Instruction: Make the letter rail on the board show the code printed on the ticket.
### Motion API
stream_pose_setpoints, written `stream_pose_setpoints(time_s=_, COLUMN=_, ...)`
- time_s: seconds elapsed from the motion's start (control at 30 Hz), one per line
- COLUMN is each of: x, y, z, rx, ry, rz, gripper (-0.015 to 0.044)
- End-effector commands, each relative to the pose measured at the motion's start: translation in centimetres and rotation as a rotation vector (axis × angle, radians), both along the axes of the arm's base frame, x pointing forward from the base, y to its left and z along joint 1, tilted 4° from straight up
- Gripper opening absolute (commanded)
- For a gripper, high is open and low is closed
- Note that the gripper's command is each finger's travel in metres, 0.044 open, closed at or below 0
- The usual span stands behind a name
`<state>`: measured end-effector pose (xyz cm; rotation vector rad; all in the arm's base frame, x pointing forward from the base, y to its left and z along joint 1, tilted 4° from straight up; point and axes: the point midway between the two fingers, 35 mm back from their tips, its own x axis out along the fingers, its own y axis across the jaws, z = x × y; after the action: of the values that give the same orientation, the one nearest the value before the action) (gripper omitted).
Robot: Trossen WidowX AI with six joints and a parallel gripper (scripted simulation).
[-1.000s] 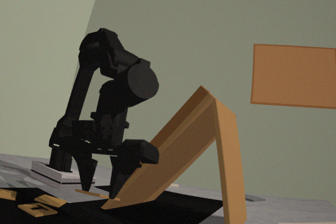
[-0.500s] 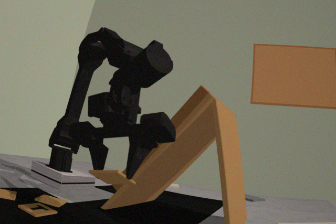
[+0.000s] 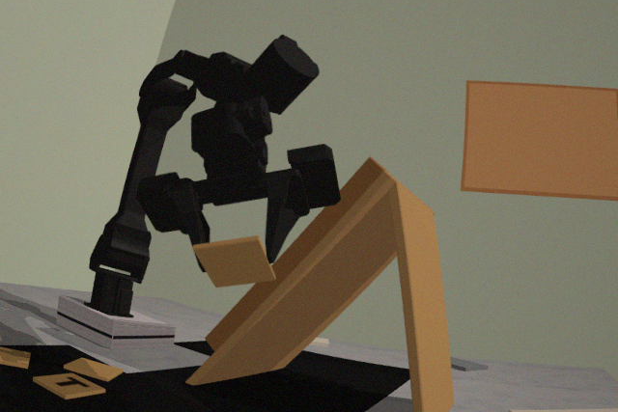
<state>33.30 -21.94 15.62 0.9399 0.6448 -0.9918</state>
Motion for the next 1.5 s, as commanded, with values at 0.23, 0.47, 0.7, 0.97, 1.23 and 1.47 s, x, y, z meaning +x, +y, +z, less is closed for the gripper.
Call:
stream_pose_setpoints(time_s=0.23, x=0.5, y=0.4, z=4.6, rx=-0.153, ry=-0.073, rz=0.110, gripper=0.0000)
stream_pose_setpoints(time_s=0.47, x=0.6, y=1.0, z=7.5, rx=-0.251, ry=-0.116, rz=0.173, gripper=0.0000)
stream_pose_setpoints(time_s=0.7, x=1.2, y=3.2, z=10.4, rx=-0.318, ry=-0.191, rz=0.220, gripper=0.0000)
stream_pose_setpoints(time_s=0.97, x=1.7, y=6.8, z=14.2, rx=-0.377, ry=-0.313, rz=0.273, gripper=0.0000)
stream_pose_setpoints(time_s=1.23, x=2.2, y=10.5, z=16.0, rx=-0.355, ry=-0.415, rz=0.304, gripper=0.0000)
stream_pose_setpoints(time_s=1.47, x=2.9, y=13.9, z=16.1, rx=-0.308, ry=-0.461, rz=0.339, gripper=0.0000)
